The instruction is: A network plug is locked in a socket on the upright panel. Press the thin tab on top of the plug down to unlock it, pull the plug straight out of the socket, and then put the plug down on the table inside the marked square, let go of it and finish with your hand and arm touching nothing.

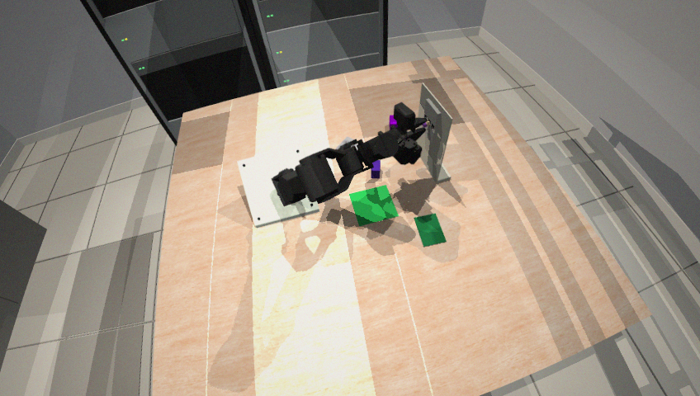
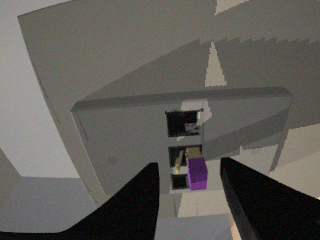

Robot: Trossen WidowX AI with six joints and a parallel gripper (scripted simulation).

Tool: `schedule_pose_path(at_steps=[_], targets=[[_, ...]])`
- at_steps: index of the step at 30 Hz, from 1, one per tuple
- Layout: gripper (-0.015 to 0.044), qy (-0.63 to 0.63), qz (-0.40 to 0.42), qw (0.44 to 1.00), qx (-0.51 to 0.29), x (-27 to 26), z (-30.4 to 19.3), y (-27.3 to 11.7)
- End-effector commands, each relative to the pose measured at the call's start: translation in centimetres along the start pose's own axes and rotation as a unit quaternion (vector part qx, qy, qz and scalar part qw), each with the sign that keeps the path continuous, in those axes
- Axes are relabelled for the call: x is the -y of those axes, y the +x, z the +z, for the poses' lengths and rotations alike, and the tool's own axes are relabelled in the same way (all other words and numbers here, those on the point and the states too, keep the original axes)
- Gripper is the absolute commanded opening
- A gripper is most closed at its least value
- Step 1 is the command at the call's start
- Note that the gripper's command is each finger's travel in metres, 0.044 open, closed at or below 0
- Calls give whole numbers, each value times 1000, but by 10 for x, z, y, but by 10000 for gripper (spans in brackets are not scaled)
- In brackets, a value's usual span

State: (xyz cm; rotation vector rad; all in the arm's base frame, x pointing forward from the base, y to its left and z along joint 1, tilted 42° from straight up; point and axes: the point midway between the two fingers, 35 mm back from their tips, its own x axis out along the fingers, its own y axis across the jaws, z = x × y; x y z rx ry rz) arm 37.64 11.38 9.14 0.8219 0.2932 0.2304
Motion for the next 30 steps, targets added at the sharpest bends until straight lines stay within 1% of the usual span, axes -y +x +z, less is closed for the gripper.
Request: schedule_pose_path(at_steps=[1, 2, 5, 16, 30], targets=[[156, -1, -1, 1000, -4, 2, -1, 7], [156, -1, -1, 1000, -4, 2, -1, 7], [77, -1, -1, 1000, -4, 2, -1, 7], [4, -1, -1, 1000, -4, 2, -1, 7], [0, -1, -1, 1000, -4, 2, -1, 0]])
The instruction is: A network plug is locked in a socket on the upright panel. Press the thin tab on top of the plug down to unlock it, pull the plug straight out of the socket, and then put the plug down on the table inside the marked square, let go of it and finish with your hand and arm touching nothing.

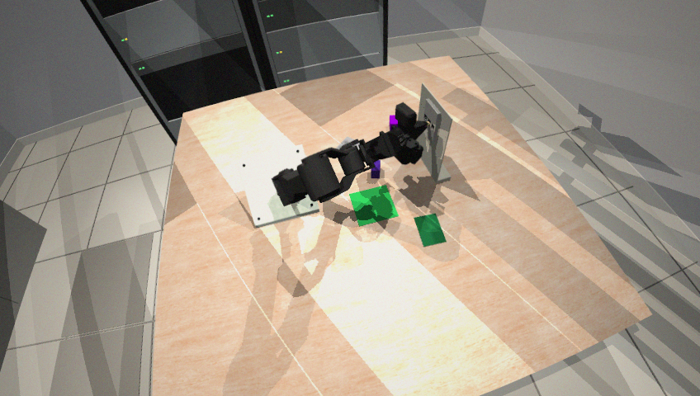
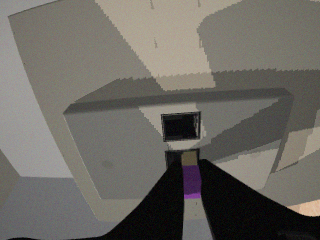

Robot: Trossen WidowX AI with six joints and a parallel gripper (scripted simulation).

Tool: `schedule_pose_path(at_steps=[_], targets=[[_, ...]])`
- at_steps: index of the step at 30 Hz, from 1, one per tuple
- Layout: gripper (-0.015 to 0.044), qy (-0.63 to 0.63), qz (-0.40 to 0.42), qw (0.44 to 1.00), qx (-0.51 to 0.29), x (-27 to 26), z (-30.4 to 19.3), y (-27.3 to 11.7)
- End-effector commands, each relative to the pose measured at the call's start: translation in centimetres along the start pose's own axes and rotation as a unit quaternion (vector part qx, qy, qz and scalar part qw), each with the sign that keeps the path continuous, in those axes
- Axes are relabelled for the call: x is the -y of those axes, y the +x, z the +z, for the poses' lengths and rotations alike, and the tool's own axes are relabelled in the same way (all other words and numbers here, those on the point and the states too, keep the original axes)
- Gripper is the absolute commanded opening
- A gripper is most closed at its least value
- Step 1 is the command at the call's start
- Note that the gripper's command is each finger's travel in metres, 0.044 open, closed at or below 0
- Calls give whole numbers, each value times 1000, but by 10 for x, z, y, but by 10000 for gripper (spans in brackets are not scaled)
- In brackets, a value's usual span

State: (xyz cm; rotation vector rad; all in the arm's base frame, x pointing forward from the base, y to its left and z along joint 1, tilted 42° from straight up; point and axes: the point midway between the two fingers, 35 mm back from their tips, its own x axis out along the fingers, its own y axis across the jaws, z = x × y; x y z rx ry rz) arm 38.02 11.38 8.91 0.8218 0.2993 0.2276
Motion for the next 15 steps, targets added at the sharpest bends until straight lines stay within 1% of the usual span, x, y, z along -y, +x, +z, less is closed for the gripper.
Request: schedule_pose_path(at_steps=[1, 15], targets=[[0, -1, 1, 1000, -2, 0, -1, -5], [0, -1, 1, 1000, -2, 0, -4, -13]])
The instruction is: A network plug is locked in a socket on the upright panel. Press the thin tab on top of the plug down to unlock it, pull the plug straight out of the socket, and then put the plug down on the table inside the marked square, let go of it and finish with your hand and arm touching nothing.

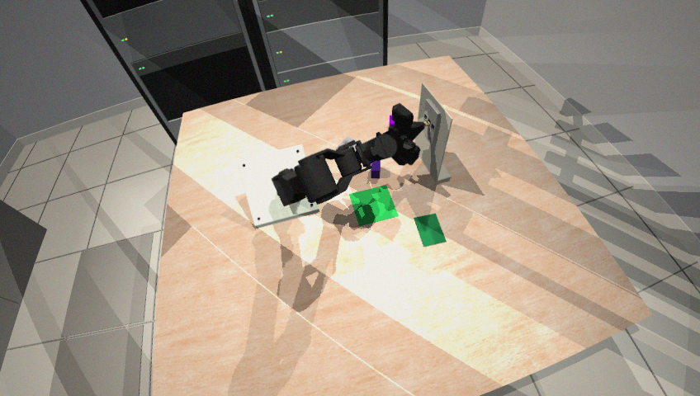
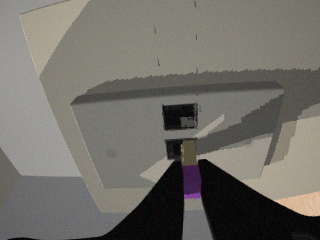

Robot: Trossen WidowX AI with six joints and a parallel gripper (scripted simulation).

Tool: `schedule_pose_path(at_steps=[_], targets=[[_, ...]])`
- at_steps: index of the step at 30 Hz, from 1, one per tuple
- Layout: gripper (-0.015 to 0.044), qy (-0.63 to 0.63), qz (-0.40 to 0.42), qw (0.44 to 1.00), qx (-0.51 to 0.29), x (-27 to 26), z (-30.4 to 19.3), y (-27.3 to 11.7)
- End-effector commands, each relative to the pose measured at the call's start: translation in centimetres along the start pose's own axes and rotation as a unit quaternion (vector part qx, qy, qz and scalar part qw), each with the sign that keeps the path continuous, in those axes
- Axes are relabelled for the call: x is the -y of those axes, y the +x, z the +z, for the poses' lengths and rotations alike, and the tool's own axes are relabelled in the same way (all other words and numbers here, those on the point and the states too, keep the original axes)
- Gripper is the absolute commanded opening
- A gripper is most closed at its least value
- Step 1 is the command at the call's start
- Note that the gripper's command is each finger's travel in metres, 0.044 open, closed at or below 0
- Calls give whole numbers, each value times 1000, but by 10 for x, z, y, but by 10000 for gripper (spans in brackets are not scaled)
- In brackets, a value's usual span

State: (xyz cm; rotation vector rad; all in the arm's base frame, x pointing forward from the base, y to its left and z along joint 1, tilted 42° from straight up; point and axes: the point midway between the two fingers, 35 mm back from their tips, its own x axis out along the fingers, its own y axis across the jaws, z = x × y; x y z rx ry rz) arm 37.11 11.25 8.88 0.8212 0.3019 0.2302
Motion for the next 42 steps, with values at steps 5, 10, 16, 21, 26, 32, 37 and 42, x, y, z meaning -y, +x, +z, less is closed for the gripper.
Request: schedule_pose_path(at_steps=[5, 10, 16, 21, 26, 32, 37, 42], targets=[[0, -1, 0, 1000, -1, 0, -2, -7], [0, -1, 0, 1000, -1, 0, -3, -10], [0, -1, 0, 1000, -1, 0, -6, -13], [0, -1, 0, 1000, -1, 0, -7, -15], [0, -1, 0, 1000, -1, 0, -9, -18], [0, -1, 0, 1000, -1, 0, -11, -21], [0, -1, -1, 1000, -1, 0, -12, -24], [0, -1, -1, 1000, -1, 0, -14, -27]])
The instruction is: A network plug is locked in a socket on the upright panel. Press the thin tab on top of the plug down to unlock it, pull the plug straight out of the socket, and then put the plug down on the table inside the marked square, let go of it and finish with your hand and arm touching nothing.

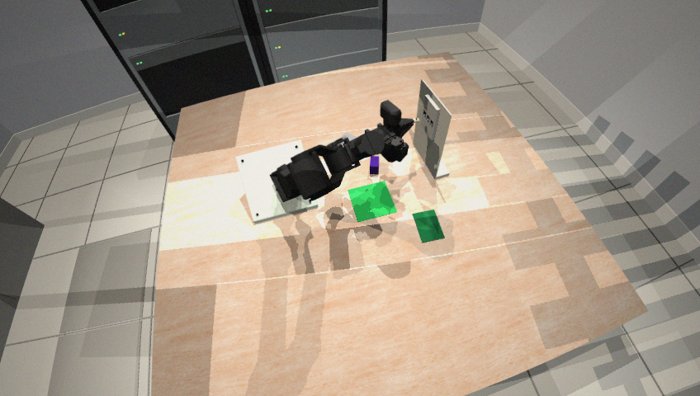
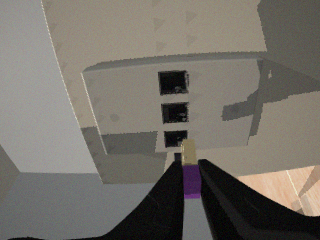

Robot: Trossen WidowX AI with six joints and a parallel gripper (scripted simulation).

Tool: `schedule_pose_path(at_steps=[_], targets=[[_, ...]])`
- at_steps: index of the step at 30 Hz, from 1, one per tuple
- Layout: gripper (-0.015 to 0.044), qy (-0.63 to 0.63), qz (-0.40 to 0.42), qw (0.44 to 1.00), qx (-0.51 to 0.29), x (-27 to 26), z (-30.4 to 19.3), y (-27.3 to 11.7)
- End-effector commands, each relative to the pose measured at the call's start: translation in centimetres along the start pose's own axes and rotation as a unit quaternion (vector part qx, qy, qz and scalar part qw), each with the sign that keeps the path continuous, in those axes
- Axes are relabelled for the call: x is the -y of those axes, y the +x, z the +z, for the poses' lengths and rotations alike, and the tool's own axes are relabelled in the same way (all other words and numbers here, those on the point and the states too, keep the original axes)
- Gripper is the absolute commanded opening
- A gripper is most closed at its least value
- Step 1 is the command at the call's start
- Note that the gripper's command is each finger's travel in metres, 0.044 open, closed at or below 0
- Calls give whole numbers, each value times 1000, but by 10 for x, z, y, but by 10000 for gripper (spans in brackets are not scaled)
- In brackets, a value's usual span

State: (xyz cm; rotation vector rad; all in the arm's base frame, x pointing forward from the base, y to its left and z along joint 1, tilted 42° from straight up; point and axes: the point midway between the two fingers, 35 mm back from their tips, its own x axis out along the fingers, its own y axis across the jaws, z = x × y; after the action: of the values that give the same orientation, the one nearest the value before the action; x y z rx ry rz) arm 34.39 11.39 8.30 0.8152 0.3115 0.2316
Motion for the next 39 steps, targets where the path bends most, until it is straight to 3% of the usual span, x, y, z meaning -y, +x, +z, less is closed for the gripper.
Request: schedule_pose_path(at_steps=[1, 39], targets=[[0, 2, 1, 1000, 3, -1, 0, -3], [0, 2, 1, 1000, 3, -1, -12, -24]])
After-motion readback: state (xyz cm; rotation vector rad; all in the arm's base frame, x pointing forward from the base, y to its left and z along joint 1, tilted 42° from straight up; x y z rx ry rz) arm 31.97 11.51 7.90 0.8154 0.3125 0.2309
